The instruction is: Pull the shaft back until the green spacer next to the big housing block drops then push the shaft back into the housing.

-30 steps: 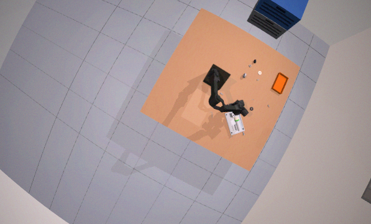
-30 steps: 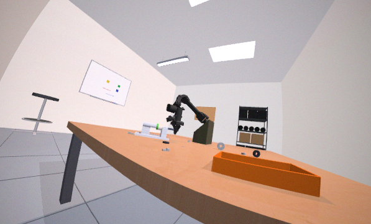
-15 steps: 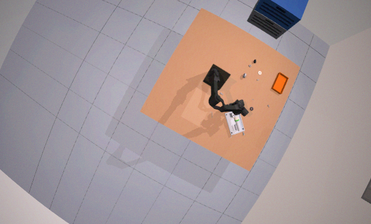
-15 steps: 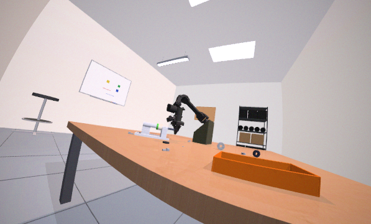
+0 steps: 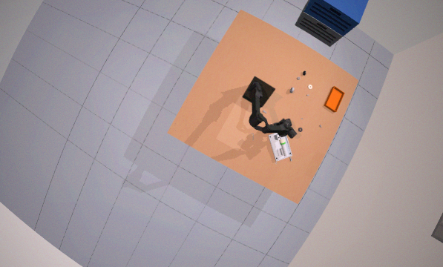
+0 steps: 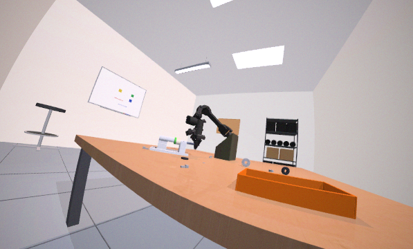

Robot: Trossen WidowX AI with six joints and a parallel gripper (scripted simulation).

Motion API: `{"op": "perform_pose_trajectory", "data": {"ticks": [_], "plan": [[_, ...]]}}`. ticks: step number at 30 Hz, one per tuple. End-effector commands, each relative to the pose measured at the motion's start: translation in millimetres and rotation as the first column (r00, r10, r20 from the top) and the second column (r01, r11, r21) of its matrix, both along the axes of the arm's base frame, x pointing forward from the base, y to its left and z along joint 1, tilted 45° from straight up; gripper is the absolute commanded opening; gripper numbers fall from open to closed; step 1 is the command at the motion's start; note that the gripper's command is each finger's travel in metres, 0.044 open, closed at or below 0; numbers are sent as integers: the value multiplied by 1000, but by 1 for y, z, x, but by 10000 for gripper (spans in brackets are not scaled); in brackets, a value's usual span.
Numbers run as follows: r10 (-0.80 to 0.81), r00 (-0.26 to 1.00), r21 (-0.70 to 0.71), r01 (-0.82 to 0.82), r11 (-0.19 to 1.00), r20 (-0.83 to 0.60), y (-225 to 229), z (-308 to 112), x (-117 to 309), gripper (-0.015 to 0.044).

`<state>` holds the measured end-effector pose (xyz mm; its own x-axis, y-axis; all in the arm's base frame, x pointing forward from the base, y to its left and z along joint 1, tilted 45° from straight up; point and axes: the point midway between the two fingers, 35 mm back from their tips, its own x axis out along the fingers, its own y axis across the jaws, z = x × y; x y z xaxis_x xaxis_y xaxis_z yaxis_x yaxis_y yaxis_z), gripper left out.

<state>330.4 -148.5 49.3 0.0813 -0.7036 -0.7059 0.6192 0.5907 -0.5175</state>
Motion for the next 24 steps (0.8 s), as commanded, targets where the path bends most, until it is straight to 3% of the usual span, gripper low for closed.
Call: {"op": "perform_pose_trajectory", "data": {"ticks": [1, 24], "plan": [[-3, 1000, -1, 3, 1000, 1, 0, 0, -1, 0], [-3, 1000, -1, 3, 1000, 1, 1, -1, -3, 0]]}}
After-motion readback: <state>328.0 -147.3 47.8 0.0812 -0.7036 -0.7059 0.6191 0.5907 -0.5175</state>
